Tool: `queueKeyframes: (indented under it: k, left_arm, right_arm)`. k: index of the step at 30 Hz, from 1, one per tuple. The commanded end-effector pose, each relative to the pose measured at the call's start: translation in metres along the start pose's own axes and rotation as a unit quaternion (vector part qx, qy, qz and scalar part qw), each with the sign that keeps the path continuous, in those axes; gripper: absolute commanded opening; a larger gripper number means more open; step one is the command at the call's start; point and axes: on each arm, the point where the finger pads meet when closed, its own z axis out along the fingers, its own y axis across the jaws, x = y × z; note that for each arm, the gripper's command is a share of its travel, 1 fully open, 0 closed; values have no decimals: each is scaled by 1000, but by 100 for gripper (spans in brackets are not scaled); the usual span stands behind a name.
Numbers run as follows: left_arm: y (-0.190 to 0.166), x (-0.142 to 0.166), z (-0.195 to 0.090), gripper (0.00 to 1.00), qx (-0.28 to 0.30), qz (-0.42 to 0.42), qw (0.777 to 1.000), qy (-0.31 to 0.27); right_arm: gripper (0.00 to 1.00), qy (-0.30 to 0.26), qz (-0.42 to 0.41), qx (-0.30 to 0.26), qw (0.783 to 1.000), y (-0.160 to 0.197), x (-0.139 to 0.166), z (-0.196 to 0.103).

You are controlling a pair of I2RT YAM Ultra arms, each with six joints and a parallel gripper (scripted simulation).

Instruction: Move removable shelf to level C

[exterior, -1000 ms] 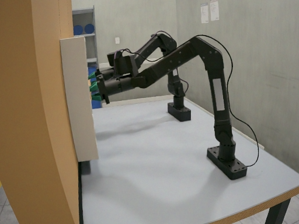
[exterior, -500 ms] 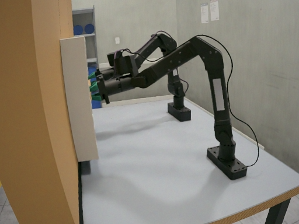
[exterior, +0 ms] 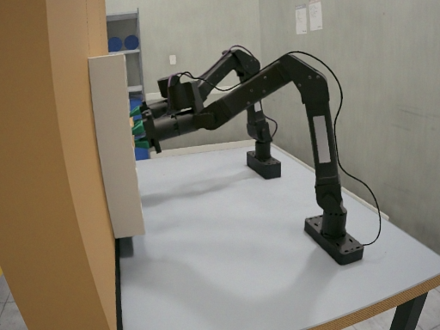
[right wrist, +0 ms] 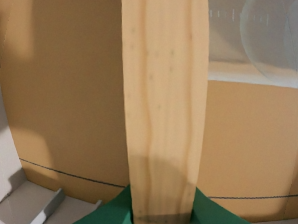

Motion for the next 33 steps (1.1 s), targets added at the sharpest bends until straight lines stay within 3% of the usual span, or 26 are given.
queueKeyframes:
  k: [1,15,33]
  left_arm:
    - [61,5,0,0,-83,-14,996,7]
    - [-2,3,11,0,-83,-14,996,7]
    - [-5,3,11,0,-83,-14,996,7]
  right_arm:
    - [0,1,2,98,995,-70,3,0]
    - [0,1,2,98,995,-3,2,13]
    - [0,1,2,98,995,0,2,14]
